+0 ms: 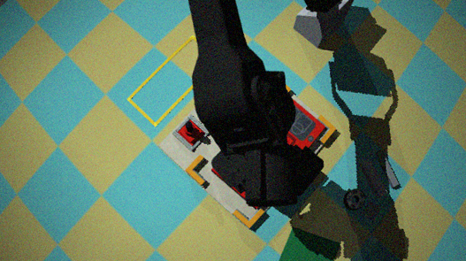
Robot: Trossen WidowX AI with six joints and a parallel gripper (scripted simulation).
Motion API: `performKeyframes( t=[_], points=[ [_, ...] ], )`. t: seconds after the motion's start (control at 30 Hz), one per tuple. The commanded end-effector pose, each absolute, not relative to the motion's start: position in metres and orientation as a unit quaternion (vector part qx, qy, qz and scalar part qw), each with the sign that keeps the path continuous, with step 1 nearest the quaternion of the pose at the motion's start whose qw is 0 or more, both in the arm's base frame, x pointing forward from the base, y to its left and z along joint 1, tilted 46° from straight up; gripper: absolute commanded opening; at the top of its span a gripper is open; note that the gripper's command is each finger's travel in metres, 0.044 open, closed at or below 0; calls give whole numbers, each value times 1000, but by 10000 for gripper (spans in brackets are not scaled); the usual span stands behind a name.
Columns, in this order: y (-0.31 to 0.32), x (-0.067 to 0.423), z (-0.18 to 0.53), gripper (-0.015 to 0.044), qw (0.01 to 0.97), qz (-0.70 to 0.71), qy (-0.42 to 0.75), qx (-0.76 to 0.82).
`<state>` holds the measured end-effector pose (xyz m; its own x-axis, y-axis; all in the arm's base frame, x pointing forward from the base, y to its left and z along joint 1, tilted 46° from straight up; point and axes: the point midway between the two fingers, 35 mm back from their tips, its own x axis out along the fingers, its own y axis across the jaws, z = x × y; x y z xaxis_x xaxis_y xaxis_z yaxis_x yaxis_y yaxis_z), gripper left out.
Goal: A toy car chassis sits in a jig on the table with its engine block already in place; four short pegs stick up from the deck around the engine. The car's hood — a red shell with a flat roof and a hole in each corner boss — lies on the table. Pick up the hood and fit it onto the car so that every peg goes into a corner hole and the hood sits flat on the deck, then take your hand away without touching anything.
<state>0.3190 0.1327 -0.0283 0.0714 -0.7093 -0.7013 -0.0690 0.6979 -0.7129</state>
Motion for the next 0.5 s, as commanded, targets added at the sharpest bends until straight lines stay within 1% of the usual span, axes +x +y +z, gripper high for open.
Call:
performKeyframes(
  t=[0.0, 0.27, 0.47],
  points=[
    [130, 320, -33, 0, 667, -242, 637, -301],
    [104, 322, -63, 0, 668, -242, 636, -301],
    [102, 322, -67, 0, 668, -243, 636, -301]
  ],
)
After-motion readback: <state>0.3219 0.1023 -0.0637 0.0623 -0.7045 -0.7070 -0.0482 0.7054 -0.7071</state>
